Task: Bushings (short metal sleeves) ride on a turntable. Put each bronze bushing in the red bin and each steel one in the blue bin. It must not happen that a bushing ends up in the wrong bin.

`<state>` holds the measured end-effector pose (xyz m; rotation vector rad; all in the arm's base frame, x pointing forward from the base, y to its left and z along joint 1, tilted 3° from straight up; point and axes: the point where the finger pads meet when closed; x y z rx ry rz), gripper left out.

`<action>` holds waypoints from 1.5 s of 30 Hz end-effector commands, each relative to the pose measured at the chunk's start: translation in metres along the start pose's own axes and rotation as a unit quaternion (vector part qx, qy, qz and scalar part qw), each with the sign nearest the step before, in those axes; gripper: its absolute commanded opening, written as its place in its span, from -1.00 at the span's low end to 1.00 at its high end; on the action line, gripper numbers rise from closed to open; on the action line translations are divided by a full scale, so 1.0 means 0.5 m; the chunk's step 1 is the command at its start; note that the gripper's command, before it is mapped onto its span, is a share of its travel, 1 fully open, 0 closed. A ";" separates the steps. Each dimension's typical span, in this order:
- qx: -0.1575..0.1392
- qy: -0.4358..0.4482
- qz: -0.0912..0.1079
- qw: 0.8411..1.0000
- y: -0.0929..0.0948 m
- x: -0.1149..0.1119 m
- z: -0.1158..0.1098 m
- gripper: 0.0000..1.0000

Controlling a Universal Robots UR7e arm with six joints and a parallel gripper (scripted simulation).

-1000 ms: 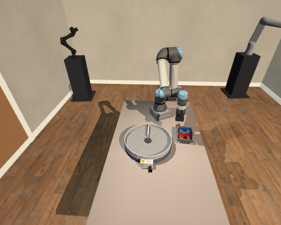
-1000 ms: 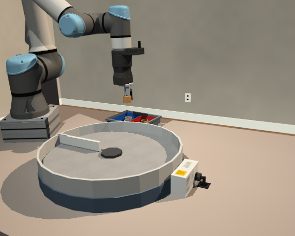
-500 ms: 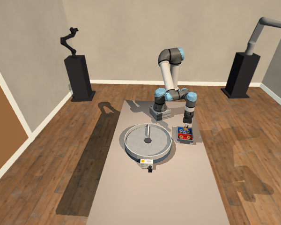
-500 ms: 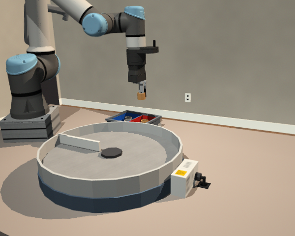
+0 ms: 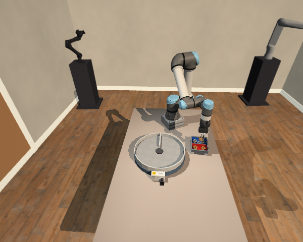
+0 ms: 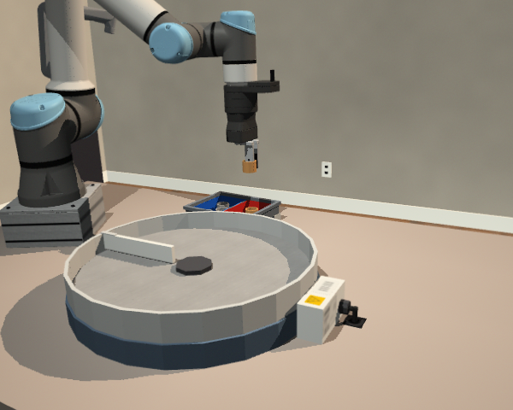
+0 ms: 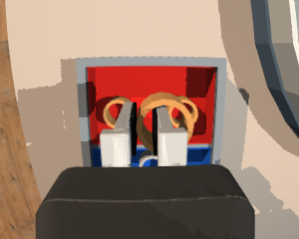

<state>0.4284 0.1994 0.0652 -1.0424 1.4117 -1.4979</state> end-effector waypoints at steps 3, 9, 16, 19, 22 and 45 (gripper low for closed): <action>0.001 0.000 0.000 1.000 -0.001 -0.001 0.001 -1.00; 0.001 0.000 0.001 1.000 -0.001 -0.001 0.001 -1.00; 0.001 0.000 0.001 1.000 0.043 -0.001 0.001 -1.00; 0.001 0.000 0.001 1.000 0.054 -0.001 0.001 -1.00; 0.001 0.000 0.001 1.000 0.077 -0.001 0.001 -1.00; 0.001 0.000 0.001 1.000 0.165 -0.001 0.001 -1.00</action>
Point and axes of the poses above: the point where the finger pads meet when closed, its own y axis out along the fingers, its own x axis across the jaws, z = x × y, and after that the axes turned 9 degrees about y, right-handed
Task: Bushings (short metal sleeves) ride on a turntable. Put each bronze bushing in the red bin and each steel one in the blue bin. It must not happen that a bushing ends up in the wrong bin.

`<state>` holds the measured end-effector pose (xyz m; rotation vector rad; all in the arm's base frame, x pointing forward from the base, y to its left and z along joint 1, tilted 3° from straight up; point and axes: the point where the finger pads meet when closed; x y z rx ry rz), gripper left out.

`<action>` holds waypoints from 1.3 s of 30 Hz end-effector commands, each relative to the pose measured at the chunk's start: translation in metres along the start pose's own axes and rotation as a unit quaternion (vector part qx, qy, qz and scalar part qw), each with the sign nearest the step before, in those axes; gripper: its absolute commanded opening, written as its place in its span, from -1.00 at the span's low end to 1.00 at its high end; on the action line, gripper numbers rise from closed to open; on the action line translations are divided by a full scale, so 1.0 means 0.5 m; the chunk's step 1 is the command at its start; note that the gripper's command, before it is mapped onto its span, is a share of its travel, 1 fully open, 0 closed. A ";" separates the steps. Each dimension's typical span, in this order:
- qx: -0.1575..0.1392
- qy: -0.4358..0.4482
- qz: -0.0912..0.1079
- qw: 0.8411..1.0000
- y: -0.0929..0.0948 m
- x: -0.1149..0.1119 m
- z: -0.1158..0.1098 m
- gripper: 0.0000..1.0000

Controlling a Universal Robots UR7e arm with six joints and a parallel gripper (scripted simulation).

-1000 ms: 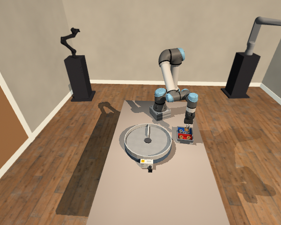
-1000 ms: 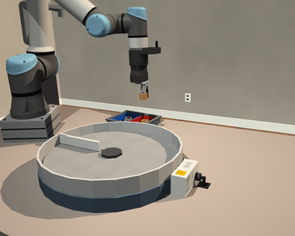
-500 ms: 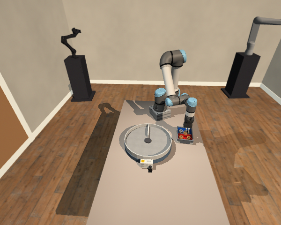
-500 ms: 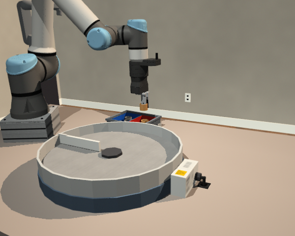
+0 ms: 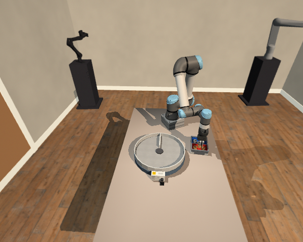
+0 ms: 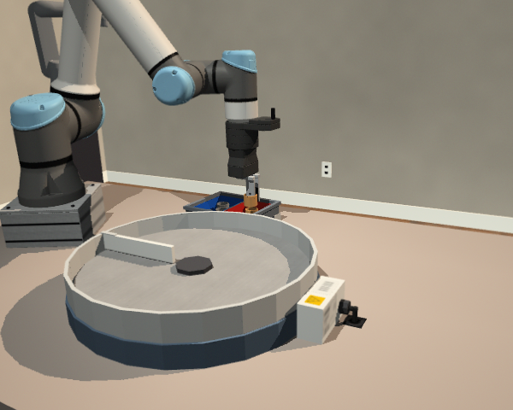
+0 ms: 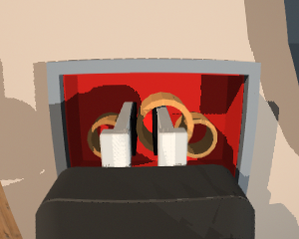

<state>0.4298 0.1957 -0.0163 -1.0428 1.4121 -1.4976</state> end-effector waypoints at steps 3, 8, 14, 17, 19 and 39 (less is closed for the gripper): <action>0.001 0.000 0.000 1.000 0.003 -0.001 0.001 -1.00; 0.001 0.000 0.001 1.000 0.013 -0.001 0.001 -1.00; 0.001 0.000 0.001 1.000 0.018 -0.001 0.001 -1.00; 0.001 0.000 0.001 1.000 0.026 -0.001 0.001 -1.00; 0.001 0.000 0.001 1.000 0.026 -0.001 0.001 -1.00; 0.001 0.000 0.001 1.000 0.043 -0.001 0.001 -1.00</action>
Point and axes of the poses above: the point where the finger pads meet when closed, its own y axis out along the fingers, its own x axis across the jaws, z = x × y, and after that the axes turned 9 degrees about y, right-handed
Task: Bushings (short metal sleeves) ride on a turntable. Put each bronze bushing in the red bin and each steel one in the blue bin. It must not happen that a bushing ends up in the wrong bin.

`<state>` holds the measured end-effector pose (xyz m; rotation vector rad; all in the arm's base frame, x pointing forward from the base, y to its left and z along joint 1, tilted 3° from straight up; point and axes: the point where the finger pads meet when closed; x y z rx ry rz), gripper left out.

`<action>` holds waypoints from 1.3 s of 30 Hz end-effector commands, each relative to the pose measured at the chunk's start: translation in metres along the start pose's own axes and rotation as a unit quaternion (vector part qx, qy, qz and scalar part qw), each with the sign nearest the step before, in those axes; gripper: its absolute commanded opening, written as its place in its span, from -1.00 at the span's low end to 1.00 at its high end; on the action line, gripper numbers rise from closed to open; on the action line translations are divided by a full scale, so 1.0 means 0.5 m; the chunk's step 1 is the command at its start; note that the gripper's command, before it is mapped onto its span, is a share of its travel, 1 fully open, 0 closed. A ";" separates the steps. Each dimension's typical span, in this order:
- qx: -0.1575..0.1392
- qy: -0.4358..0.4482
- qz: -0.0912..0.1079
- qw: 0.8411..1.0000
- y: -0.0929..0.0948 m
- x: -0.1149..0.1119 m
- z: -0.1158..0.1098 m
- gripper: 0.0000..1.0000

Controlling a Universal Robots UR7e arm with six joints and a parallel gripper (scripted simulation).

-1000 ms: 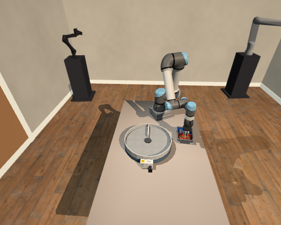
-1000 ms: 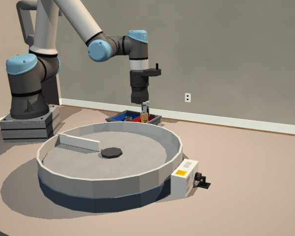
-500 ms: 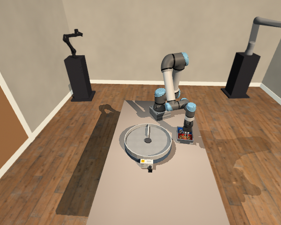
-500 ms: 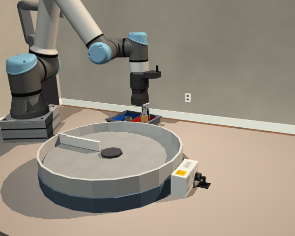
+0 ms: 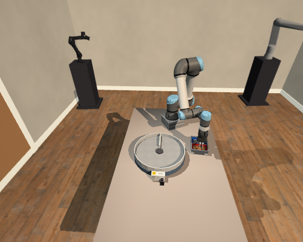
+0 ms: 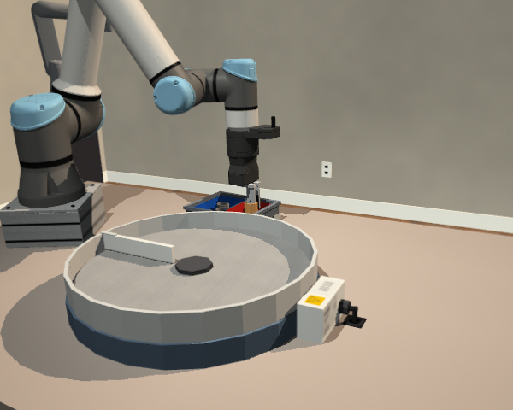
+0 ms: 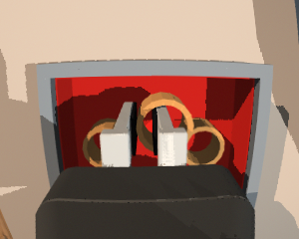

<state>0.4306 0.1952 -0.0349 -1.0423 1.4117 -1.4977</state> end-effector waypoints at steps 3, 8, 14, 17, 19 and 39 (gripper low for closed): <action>0.001 0.000 0.000 1.000 0.013 -0.001 0.001 -1.00; 0.001 0.000 0.000 1.000 0.013 -0.001 0.001 -1.00; 0.001 0.000 0.000 1.000 0.015 -0.001 0.001 -1.00; 0.001 0.000 0.000 1.000 0.022 -0.001 0.001 -1.00; 0.001 0.000 0.000 1.000 0.025 -0.001 0.001 -1.00; 0.001 0.000 0.000 1.000 0.041 -0.001 0.001 -1.00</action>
Point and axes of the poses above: the point where the finger pads meet when closed, its own y axis out along the fingers, its own x axis across the jaws, z = x × y, and after that the axes turned 9 degrees about y, right-handed
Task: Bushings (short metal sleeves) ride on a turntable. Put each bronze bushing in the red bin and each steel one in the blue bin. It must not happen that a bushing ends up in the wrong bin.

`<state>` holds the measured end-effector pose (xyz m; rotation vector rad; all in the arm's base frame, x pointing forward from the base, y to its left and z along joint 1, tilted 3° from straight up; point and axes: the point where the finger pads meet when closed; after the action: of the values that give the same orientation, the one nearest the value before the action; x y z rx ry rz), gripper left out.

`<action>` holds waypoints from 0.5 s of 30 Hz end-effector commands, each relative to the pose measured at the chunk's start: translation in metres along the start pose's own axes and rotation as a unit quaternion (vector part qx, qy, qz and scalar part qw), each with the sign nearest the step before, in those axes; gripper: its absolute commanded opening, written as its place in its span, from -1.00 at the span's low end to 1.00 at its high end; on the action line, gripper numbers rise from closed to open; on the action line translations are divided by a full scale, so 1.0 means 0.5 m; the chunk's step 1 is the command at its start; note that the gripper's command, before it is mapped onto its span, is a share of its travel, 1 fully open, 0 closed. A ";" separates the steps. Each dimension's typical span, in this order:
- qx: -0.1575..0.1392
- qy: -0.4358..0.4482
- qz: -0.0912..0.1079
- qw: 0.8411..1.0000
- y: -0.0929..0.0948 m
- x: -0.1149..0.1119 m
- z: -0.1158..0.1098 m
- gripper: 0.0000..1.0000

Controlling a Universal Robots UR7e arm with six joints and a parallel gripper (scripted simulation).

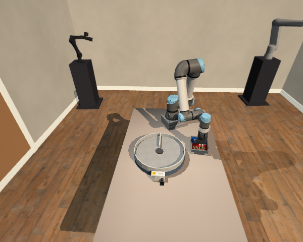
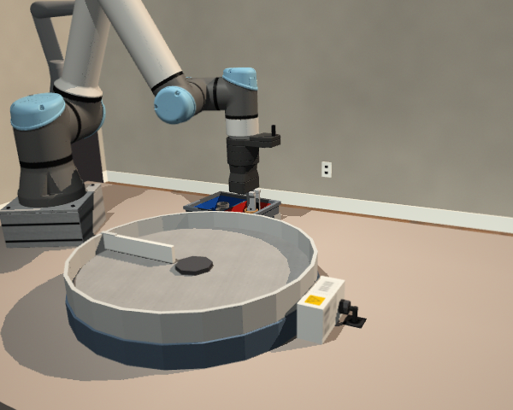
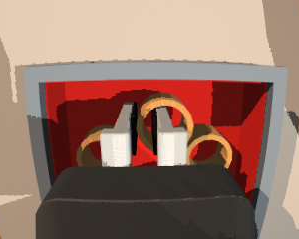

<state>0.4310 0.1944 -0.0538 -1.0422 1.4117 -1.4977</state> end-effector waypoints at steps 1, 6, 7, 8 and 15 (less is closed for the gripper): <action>0.001 0.000 0.000 1.000 0.006 0.000 0.001 -1.00; 0.001 0.000 0.000 1.000 0.011 0.000 0.001 -1.00; 0.001 0.000 0.000 1.000 0.011 0.000 0.001 -1.00; 0.001 0.000 0.000 1.000 0.011 0.000 0.001 -1.00; 0.001 0.000 0.000 1.000 0.023 -0.001 0.001 -1.00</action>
<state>0.4311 0.1939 -0.0631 -1.0424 1.4118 -1.4977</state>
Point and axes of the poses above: the point where the finger pads meet when closed, its own y axis out along the fingers, its own x axis across the jaws, z = x × y, and after that the axes turned 9 degrees about y, right-handed
